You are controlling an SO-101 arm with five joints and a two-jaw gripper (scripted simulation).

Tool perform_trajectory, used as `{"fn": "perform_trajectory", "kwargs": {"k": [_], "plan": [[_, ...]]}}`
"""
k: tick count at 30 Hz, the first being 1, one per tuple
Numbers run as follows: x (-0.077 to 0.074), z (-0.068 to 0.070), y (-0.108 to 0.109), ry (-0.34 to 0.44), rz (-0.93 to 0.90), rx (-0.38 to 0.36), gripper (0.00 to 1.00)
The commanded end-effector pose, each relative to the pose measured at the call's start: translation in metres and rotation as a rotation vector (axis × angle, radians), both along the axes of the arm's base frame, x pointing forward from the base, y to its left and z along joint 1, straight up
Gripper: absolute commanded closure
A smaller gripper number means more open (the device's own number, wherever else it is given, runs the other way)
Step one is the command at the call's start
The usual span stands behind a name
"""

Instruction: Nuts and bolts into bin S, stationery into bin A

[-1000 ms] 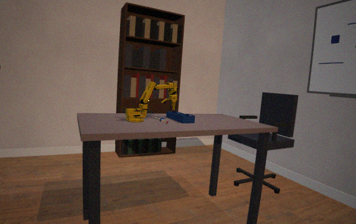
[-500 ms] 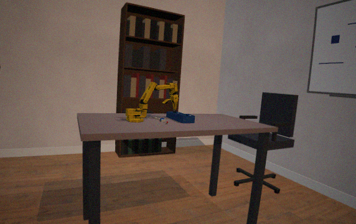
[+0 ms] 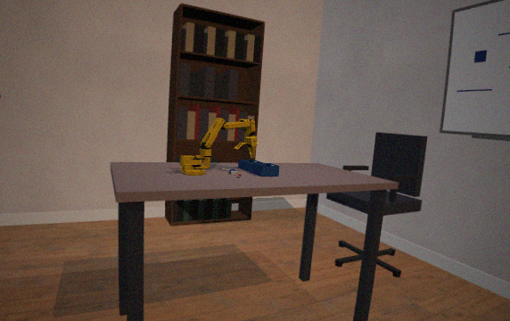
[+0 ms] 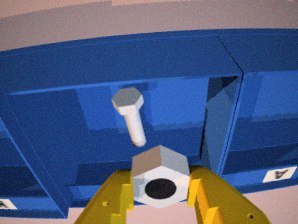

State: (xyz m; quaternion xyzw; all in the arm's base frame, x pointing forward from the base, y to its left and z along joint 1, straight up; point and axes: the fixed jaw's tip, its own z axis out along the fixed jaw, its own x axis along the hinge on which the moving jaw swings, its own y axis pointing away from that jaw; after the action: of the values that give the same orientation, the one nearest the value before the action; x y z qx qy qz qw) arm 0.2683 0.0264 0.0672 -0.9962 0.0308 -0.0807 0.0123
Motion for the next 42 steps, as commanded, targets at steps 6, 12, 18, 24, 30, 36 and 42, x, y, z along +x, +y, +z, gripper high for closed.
{"fn": "perform_trajectory", "kwargs": {"k": [6,12,18,24,30,36,42], "plan": [[0.017,0.010,-0.006,-0.102,0.119,-0.019,1.00],[0.020,0.011,-0.007,-0.118,0.160,-0.030,1.00],[0.020,0.011,-0.008,-0.118,0.163,-0.030,1.00],[0.020,0.011,-0.008,-0.118,0.163,-0.030,1.00],[0.020,0.011,-0.008,-0.118,0.163,-0.030,1.00],[0.025,0.019,-0.014,-0.158,0.139,-0.032,1.00],[0.025,0.019,-0.014,-0.158,0.139,-0.032,1.00]]}}
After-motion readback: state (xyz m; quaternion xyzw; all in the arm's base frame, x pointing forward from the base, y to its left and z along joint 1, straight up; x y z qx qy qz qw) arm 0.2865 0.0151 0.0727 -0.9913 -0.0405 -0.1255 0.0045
